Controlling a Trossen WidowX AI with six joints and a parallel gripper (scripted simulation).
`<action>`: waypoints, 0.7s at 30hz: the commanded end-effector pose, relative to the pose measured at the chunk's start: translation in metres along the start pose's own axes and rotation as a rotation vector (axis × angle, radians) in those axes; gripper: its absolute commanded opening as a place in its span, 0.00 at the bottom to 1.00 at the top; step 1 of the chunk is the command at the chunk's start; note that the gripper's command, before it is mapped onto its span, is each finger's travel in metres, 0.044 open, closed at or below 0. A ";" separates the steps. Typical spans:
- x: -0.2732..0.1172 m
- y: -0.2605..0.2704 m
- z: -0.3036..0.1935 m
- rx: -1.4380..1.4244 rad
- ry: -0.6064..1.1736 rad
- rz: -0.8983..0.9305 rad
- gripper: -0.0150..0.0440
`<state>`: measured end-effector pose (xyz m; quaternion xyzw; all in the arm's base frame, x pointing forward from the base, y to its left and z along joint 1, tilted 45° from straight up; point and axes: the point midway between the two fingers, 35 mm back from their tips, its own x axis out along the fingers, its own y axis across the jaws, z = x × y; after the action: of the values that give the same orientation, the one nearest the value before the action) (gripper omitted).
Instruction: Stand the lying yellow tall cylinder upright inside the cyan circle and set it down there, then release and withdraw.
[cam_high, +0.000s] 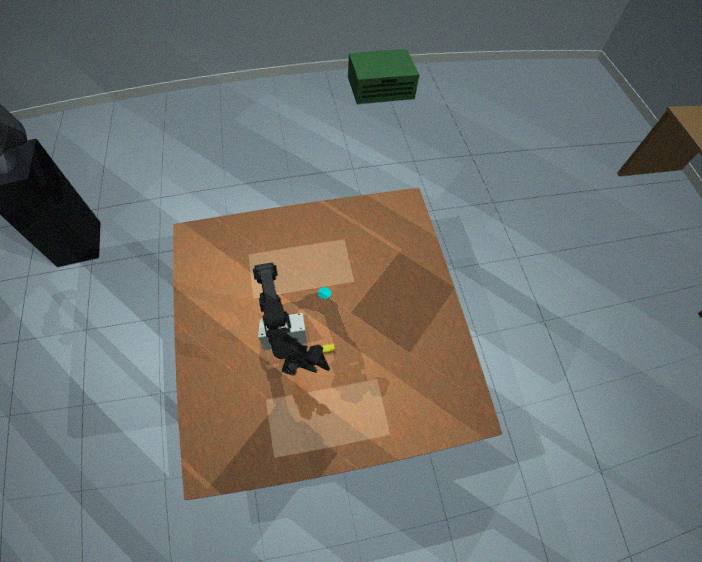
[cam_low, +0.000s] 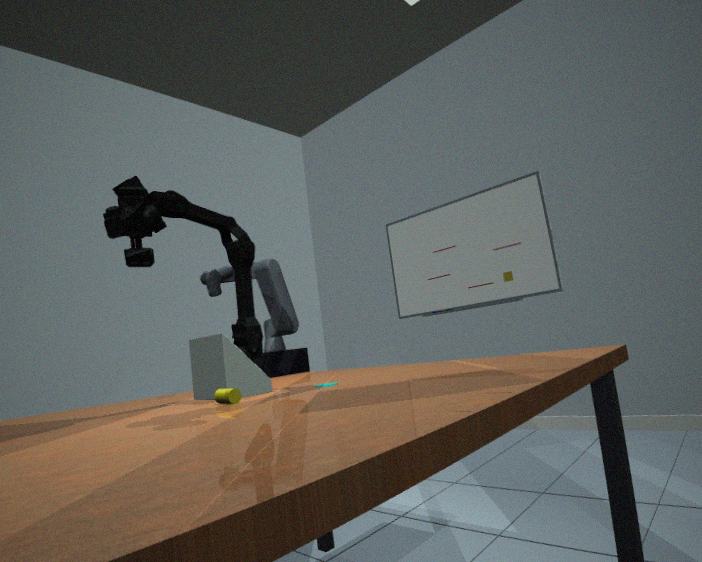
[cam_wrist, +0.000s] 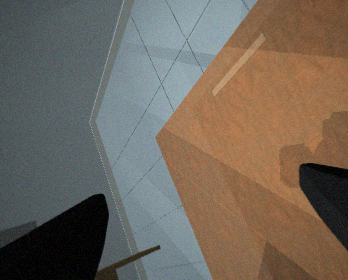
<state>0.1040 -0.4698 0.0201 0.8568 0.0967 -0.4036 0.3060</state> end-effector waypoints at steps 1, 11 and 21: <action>0.001 -0.001 -0.001 -0.009 0.002 -0.004 0.89; 0.053 -0.043 -0.064 -0.531 0.144 -0.224 0.78; 0.086 -0.101 -0.129 -1.089 0.412 -0.403 0.78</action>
<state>0.1924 -0.3433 -0.0237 0.6511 0.4572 -0.2238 0.5629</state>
